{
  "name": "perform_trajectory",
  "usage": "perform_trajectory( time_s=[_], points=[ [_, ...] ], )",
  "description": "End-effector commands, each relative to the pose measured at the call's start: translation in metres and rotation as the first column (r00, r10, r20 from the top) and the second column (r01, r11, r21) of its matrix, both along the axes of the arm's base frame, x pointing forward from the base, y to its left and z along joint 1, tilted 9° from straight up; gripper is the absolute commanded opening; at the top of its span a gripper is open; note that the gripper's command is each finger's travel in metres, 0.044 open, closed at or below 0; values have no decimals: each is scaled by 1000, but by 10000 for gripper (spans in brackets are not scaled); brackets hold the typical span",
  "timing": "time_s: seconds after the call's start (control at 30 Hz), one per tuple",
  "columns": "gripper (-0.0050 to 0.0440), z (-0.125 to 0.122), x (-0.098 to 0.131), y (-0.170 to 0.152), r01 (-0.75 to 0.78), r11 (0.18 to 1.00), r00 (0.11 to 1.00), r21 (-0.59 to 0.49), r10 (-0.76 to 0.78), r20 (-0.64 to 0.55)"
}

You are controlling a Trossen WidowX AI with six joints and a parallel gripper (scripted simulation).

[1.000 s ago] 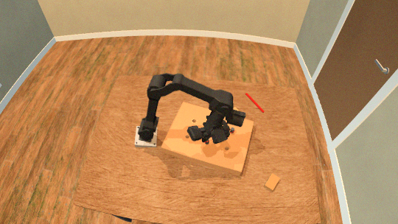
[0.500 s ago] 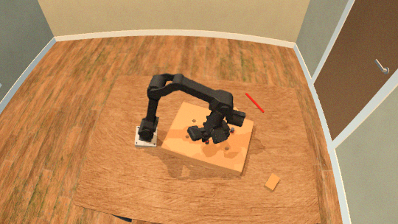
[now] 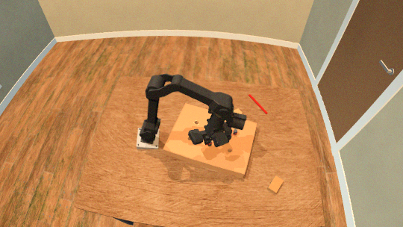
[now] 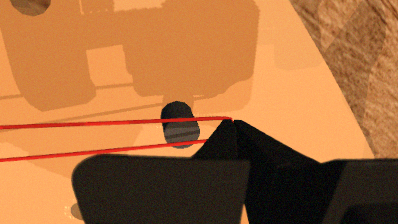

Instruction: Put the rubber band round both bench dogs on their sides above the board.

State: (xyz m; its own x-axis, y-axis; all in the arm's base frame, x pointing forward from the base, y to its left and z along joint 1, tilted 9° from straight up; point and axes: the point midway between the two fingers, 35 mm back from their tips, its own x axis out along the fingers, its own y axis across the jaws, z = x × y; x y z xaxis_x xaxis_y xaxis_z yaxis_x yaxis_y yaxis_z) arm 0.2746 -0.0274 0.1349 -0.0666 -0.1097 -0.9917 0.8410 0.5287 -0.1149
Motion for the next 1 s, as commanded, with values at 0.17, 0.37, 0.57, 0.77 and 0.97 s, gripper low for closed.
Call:
perform_trajectory(
  time_s=[0.17,0.37,0.57,0.77,0.97],
  points=[
    [-50,-2,-7,-6,3,1000,999,14,-3,32],
    [-50,-5,-8,-6,0,999,998,39,-3,66],
    [-50,-9,-8,-6,-4,998,995,59,-2,97],
    [-50,-12,-8,-7,-9,997,992,77,-1,128],
    [-50,-16,-8,-7,-18,995,986,100,1,169]
  ],
)
